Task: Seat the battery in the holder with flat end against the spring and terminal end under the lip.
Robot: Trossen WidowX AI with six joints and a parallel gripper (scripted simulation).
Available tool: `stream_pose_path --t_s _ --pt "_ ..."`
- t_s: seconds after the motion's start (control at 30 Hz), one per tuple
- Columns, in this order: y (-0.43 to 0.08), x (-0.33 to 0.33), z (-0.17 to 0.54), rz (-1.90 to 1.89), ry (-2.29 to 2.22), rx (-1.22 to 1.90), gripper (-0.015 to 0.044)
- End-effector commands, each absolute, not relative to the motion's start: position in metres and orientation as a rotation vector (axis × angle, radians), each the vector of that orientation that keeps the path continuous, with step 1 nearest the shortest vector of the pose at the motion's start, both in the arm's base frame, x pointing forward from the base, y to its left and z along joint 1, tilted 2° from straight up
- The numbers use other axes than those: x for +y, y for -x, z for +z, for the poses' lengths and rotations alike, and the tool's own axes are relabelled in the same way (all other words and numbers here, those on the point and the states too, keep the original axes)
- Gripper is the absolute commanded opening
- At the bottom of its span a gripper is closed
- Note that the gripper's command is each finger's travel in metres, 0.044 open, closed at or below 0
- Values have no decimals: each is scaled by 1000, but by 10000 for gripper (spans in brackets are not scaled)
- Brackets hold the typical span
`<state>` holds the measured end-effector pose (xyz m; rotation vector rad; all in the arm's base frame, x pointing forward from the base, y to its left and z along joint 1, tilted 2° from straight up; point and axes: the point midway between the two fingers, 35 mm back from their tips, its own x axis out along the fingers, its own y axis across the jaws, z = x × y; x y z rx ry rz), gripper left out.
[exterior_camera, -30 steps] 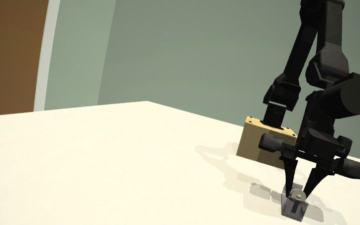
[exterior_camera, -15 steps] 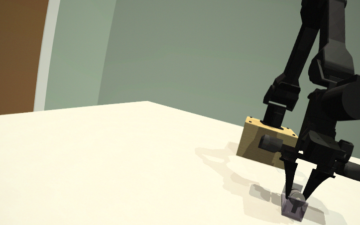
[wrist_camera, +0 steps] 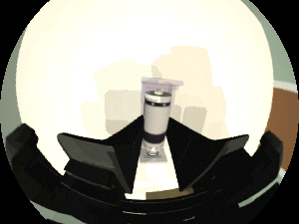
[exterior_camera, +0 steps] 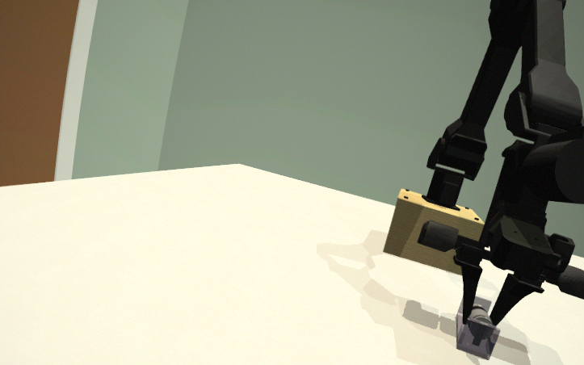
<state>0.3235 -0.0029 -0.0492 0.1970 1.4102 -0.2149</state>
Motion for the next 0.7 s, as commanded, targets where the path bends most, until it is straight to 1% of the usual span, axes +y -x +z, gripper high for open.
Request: stream_pose_path --t_s 0.0,0.67 --pt "-318 -2 -53 -209 -199 1458 85" --pt "-320 -3 -52 -203 -215 1554 85"
